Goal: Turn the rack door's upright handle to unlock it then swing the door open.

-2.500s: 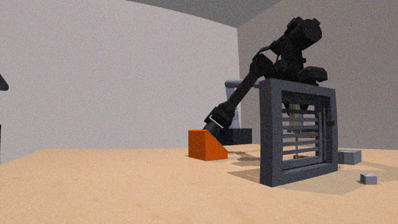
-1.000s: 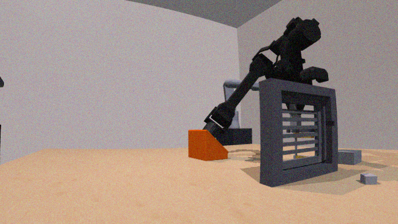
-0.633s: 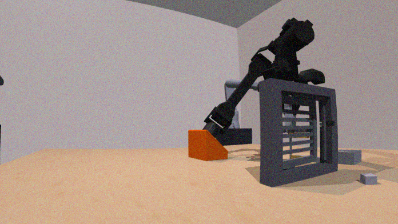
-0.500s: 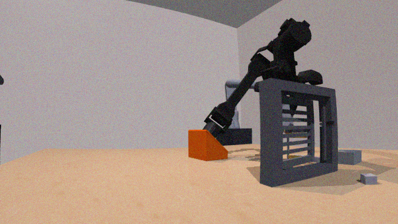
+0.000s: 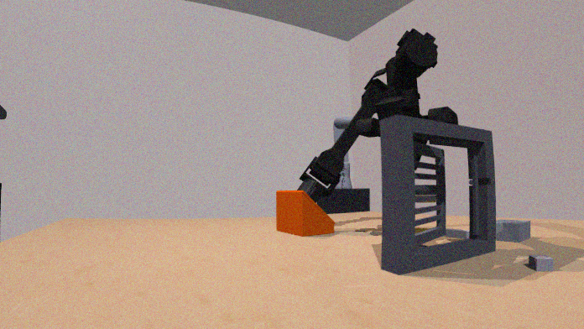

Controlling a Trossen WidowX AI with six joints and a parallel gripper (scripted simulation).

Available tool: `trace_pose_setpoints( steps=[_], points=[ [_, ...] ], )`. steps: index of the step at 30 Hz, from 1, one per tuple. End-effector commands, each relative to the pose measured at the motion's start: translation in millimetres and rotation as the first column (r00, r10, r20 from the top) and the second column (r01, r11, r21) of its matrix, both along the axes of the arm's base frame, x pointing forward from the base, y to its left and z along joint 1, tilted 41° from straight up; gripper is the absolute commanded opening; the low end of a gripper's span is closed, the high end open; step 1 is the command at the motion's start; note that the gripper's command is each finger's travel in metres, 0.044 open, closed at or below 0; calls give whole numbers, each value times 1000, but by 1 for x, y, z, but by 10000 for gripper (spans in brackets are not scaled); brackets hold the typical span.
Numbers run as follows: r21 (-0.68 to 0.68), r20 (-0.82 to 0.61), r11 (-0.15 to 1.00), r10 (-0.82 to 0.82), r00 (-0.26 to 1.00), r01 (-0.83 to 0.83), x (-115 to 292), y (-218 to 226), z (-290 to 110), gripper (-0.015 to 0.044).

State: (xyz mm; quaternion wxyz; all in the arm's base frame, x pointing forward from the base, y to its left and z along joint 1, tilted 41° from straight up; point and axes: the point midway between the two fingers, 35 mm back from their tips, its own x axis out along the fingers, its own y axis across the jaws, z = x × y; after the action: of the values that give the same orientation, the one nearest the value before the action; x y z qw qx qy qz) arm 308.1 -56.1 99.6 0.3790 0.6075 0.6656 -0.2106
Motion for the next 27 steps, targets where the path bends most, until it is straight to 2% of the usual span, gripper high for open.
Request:
trace_pose_setpoints(
  steps=[1,27],
  points=[
    [-14,78,997,71,994,-70,-3,-2,-2,21],
    [-82,306,935,353,884,-345,-42,-28,-26,21]
  ],
)
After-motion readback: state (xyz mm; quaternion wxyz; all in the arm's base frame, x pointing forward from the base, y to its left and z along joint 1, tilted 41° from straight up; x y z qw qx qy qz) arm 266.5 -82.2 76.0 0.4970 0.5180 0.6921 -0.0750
